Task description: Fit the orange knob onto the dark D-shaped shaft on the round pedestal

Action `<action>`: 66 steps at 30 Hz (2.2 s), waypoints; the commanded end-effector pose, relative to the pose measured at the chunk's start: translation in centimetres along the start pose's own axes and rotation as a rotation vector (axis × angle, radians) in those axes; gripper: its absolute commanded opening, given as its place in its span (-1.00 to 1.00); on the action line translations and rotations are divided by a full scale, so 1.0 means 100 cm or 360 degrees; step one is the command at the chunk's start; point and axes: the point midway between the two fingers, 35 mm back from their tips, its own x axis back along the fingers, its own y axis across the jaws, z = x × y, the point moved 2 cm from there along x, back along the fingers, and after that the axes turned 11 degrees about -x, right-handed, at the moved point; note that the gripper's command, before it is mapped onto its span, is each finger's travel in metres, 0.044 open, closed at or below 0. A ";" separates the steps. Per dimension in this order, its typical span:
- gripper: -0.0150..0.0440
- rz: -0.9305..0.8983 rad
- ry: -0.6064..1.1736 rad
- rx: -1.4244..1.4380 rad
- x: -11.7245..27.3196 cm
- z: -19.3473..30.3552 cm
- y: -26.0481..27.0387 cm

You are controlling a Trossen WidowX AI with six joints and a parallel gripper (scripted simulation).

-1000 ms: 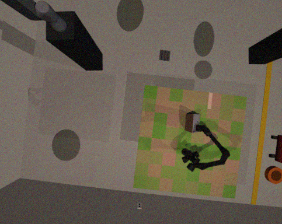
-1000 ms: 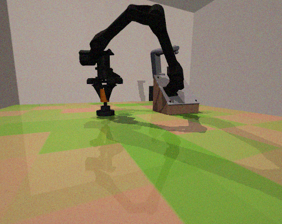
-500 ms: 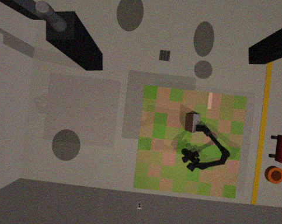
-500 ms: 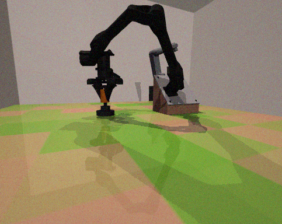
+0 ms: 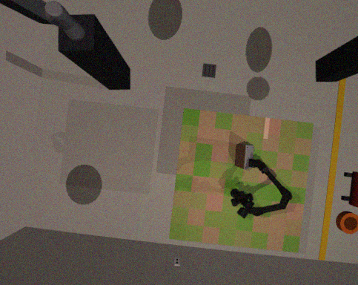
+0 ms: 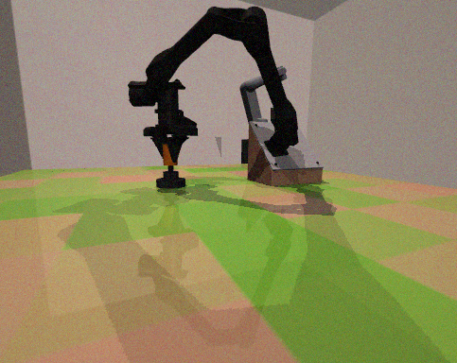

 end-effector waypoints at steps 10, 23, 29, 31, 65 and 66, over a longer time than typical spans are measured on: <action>-0.49 -0.0006 0.0012 -0.0151 0.000 0.002 0.002; -0.49 -0.0006 0.0012 -0.0151 0.002 0.001 0.001; -0.49 -0.0006 0.0012 -0.0151 0.004 0.002 0.001; -0.49 -0.0006 0.0012 -0.0151 0.004 0.003 0.001; -0.49 -0.0006 0.0012 -0.0151 -0.001 0.002 0.002; -0.49 -0.0006 0.0012 -0.0151 -0.002 0.002 0.002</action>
